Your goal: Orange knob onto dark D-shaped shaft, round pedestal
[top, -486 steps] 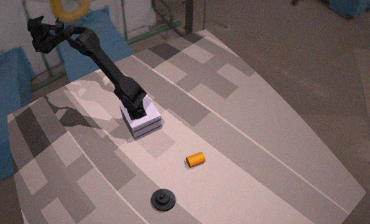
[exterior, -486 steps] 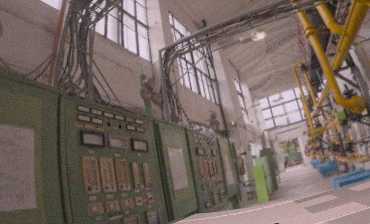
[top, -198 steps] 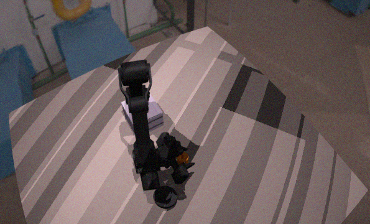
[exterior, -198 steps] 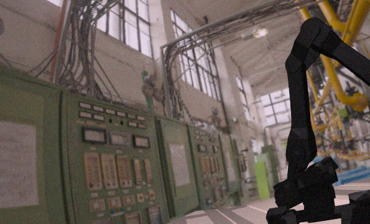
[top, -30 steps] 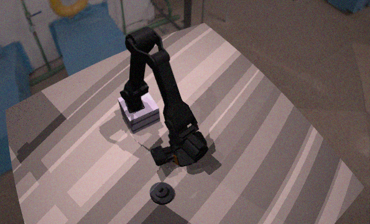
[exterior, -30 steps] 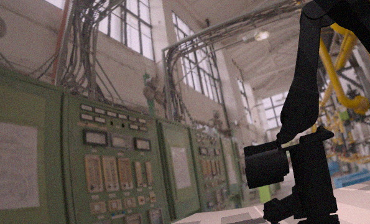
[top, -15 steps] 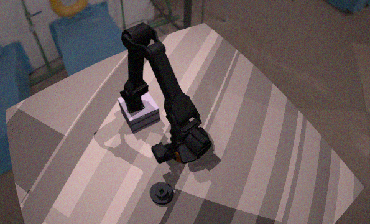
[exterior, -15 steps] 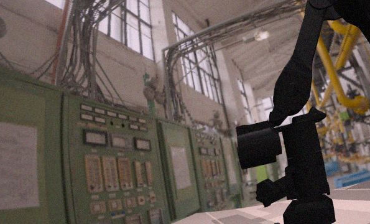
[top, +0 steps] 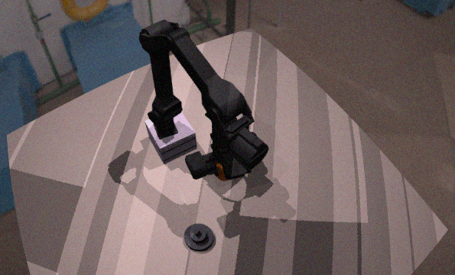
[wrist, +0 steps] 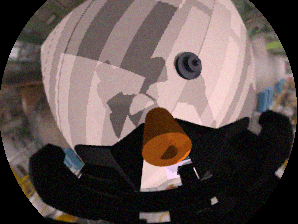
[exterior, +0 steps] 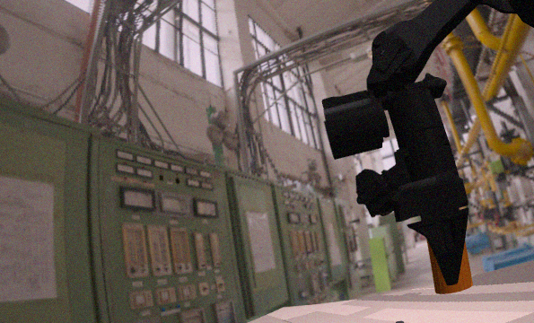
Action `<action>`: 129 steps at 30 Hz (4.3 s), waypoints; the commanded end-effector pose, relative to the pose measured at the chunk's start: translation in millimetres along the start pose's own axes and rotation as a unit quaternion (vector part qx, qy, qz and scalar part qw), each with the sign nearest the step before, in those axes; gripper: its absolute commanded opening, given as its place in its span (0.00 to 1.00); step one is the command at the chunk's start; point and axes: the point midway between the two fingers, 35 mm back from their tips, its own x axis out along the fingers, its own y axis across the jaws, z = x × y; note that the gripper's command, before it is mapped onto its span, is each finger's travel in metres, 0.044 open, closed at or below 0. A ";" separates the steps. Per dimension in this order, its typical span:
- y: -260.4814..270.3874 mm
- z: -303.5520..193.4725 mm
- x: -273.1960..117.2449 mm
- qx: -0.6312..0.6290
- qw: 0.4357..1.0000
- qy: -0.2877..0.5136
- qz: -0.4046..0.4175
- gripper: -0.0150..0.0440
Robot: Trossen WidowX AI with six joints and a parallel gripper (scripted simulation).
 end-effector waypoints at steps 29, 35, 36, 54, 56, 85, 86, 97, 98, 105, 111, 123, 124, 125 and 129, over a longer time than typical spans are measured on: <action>-39.6 46.0 3.6 0.006 1.000 0.001 -0.001 0.25; -52.2 57.3 8.7 0.005 1.000 0.001 -0.001 0.25; -54.3 59.1 9.6 0.005 1.000 0.001 -0.001 0.25; -97.3 87.8 26.9 0.004 1.000 -0.001 -0.002 0.25; -102.5 90.3 28.9 0.004 1.000 -0.001 -0.002 0.25; -129.2 100.9 62.0 0.004 1.000 -0.002 -0.002 0.25; -129.1 101.5 61.7 0.004 1.000 -0.002 -0.002 0.25; -127.1 104.9 64.9 0.004 1.000 -0.002 -0.002 0.25; -127.2 104.7 64.7 0.004 1.000 -0.002 -0.002 0.25; -128.0 102.9 64.8 0.004 1.000 -0.002 -0.002 0.25; -128.4 101.9 65.6 0.004 1.000 -0.002 -0.002 0.25; -130.0 101.1 59.8 -0.059 0.998 -0.002 -0.002 0.25; -130.0 101.5 59.7 -0.080 0.997 -0.002 -0.002 0.25; -130.0 101.9 59.8 -0.095 0.995 -0.002 -0.002 0.25; -129.0 103.4 61.8 -0.101 0.995 -0.002 -0.002 0.25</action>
